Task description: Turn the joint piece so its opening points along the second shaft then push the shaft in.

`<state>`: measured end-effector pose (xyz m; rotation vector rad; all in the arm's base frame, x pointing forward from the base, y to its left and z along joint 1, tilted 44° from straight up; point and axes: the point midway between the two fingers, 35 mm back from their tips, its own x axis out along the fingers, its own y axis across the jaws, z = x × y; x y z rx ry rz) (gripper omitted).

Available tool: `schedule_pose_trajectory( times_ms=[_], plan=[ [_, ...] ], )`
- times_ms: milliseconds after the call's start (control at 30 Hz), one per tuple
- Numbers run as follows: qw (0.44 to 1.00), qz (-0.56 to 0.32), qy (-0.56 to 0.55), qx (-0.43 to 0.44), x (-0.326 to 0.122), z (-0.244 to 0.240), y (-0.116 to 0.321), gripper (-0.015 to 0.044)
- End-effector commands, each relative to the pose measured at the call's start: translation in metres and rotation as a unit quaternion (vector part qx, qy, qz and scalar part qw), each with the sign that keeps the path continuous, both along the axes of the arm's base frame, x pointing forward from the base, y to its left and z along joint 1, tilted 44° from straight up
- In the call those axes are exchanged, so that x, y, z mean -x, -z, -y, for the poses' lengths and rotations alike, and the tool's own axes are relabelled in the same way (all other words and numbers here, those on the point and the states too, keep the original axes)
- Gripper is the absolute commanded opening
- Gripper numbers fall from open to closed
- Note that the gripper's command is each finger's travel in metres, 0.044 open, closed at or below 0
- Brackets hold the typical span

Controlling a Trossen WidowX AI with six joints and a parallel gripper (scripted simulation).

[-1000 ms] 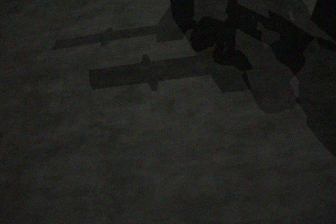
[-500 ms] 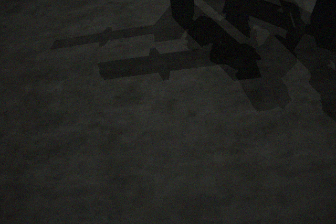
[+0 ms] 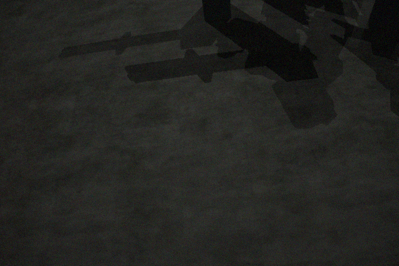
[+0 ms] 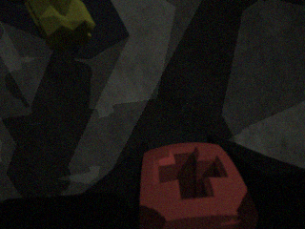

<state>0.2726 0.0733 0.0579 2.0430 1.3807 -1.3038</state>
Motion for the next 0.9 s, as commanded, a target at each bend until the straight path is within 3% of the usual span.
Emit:
schedule_pose_trajectory(
  times_ms=[0, 633, 700, 867],
  plan=[
    [1.000, -0.003, 0.002, 0.001, 0.0007, 0.0004, 0.0019, 0.0182],
    [1.000, -0.003, 0.002, 0.001, 0.0007, 0.0004, 0.0019, 0.0182],
    [1.000, 0.000, 0.000, 0.000, 0.0000, 0.0000, 0.0000, 0.0147],
    [1.000, 0.000, 0.000, 0.000, 0.0000, 0.0000, 0.0000, 0.0147]
  ],
)
